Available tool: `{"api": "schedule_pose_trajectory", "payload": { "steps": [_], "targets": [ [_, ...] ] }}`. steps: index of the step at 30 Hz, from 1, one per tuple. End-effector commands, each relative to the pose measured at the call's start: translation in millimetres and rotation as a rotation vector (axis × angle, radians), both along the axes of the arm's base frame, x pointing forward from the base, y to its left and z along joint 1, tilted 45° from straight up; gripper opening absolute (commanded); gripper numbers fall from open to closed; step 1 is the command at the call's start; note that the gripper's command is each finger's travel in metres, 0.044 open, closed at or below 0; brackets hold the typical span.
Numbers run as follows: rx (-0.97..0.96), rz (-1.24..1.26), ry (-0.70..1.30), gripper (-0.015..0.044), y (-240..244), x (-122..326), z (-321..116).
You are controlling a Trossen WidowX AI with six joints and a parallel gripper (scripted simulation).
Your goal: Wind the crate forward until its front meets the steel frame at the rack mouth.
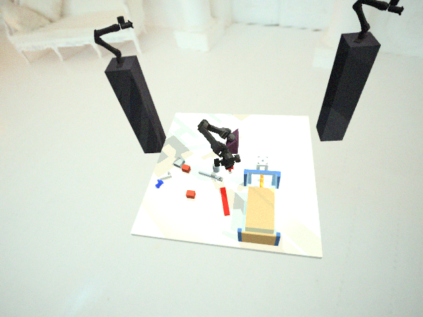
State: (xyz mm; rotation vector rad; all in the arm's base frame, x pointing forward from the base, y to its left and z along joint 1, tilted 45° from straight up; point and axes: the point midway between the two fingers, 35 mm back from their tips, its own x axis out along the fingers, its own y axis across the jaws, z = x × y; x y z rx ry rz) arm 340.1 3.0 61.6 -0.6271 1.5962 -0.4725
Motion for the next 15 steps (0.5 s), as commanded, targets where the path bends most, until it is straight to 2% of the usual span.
{"api": "schedule_pose_trajectory", "payload": {
  "steps": [1, 15],
  "targets": [
    [0.001, -0.062, -0.054, 0.0000, 16, 0, -9],
    [-0.018, -0.301, -0.252, 0.0000, 72, -11, -44]
  ]
}}
